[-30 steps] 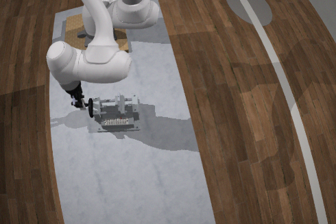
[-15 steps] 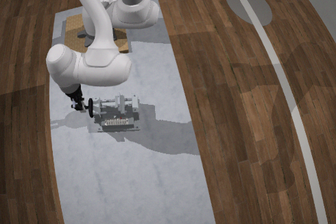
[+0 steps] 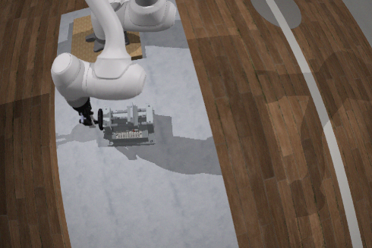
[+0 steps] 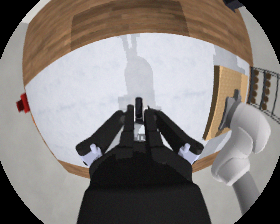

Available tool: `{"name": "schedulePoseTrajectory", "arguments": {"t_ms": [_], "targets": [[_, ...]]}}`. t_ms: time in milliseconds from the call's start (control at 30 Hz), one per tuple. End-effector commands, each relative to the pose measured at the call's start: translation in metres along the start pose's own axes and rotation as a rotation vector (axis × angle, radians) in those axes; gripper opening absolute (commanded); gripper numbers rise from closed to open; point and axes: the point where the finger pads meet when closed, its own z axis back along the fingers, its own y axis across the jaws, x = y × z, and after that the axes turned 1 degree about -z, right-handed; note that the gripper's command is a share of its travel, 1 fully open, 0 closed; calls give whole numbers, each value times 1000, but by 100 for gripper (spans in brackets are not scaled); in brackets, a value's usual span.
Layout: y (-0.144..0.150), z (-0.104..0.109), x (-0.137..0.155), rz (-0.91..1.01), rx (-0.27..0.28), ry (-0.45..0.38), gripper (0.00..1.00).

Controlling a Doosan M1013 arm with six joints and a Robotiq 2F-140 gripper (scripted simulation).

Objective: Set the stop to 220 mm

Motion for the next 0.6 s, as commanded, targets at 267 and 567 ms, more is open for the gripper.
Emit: {"name": "schedulePoseTrajectory", "arguments": {"t_ms": [267,567], "targets": [[-7,-10,0,0,0,0,4],[-9,-25,0,0,0,0,4]]}}
